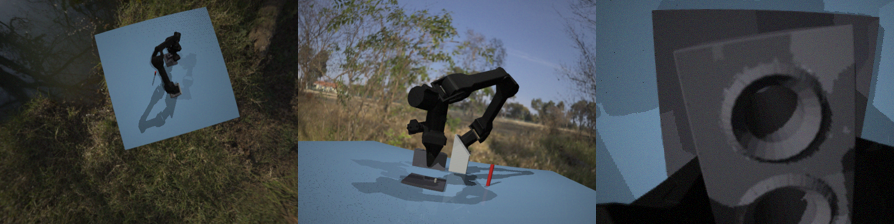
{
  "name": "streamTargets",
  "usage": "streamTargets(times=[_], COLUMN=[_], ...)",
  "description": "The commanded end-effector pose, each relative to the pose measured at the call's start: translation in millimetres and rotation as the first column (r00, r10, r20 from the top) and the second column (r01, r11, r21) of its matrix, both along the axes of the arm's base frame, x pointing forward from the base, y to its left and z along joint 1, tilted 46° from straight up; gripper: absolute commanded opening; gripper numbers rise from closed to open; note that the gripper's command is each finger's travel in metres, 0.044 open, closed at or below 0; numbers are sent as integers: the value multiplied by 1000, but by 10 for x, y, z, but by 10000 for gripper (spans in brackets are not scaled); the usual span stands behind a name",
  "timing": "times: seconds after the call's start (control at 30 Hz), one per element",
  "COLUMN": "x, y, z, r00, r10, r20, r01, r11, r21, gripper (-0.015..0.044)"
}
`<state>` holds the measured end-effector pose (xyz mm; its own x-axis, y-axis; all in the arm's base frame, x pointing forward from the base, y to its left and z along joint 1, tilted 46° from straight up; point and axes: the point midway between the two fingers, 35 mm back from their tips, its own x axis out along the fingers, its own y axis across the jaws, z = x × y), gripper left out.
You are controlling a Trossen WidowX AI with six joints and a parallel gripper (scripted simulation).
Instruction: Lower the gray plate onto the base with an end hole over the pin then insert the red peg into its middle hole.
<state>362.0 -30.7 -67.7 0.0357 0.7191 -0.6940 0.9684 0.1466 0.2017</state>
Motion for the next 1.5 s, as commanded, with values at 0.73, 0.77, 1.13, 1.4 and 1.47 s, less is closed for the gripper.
streamTargets(times=[0.73, 0.77, 1.13, 1.4, 1.47], x=[3, 4, 10, 12, 19], y=[109, 108, 205, 283, 249], z=[-125, -124, -218, -290, -259], r00=[1000, 1000, 1000, 1000, 1000], r10=[3, 3, 3, 3, 7], r20=[3, 3, 3, 3, 7], r01=[-3, -3, -3, -3, -7], r11=[1000, 1000, 1000, 1000, 1000], r21=[-2, -2, -2, -1, -5], gripper=[0, 0, 0, 0, 0])
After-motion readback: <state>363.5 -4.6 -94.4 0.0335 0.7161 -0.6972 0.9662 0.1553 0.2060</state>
